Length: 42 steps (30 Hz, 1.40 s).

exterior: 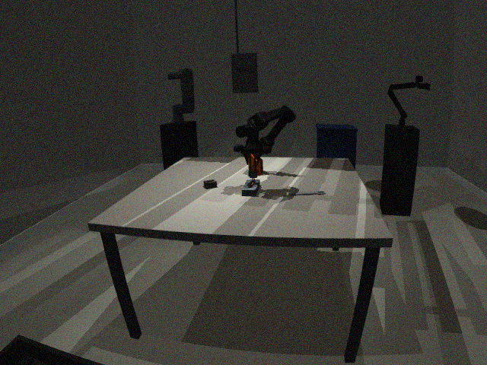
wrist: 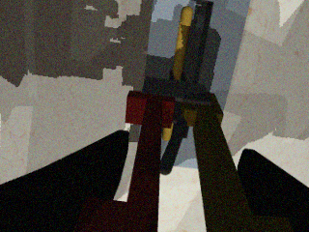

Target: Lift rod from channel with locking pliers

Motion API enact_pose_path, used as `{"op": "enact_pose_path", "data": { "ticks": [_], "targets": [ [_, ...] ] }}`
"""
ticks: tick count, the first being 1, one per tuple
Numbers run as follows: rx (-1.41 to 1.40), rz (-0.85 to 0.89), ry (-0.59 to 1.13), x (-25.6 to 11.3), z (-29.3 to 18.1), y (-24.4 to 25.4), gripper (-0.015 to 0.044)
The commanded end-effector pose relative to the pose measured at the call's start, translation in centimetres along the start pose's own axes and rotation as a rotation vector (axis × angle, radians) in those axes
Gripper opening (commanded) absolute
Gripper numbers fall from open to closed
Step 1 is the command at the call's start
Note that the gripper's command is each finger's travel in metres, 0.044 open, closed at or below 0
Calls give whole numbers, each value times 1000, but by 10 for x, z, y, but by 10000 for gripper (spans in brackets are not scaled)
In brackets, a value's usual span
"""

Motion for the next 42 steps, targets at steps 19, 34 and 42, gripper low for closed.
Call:
{"op": "enact_pose_path", "data": {
  "ticks": [19, 34, 42],
  "targets": [
    [8, -17, -157, -30, 10, -5, 104],
    [15, -25, -257, -49, 15, -8, 104],
    [17, -29, -310, -60, 17, -10, 104]
  ]
}}
Point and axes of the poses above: the point midway between the two fingers, 35 mm back from their tips, its own x axis out along the fingers, its own y axis across the jaws, z = x × y, the point moved 2 cm from there along -x, back along the fingers, and after that the axes turned 4 degrees about -x, right-handed, at the moved point
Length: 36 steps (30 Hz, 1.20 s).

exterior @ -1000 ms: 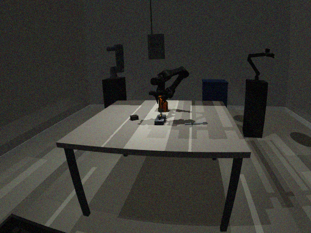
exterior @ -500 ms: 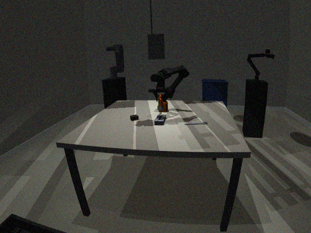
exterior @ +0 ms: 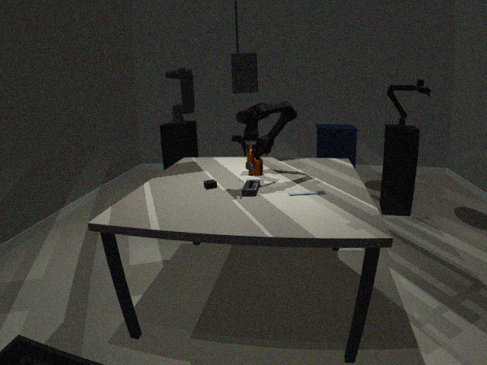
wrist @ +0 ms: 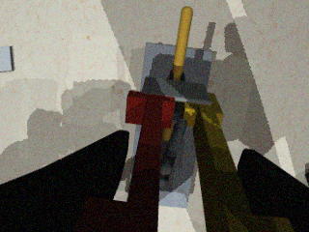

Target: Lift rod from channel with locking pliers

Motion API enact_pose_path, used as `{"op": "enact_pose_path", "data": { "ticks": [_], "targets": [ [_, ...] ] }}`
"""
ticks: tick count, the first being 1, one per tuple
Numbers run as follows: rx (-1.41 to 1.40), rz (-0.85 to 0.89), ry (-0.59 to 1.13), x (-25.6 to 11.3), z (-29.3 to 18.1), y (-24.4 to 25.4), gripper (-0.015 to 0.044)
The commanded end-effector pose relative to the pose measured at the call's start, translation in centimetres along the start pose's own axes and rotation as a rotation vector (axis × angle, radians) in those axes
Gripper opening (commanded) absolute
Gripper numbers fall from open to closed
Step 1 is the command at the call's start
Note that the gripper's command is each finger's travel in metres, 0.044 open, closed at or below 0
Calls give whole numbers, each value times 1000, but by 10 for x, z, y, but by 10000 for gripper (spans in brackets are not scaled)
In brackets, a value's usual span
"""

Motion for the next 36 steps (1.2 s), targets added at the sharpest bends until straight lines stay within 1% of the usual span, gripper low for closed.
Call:
{"op": "enact_pose_path", "data": {
  "ticks": [1, 20, 36],
  "targets": [
    [3, -3, -44, -9, 4, -1, 104],
    [5, -12, -164, -33, 14, -4, 104],
    [5, -12, -168, -34, 14, -4, 104]
  ]
}}
Point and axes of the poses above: the point midway between the two fingers, 35 mm back from their tips, its own x axis out along the fingers, its own y axis across the jaws, z = x × y, the point moved 2 cm from there along -x, back along the fingers, and after that the axes turned 4 degrees about -x, right-handed, at the moved point
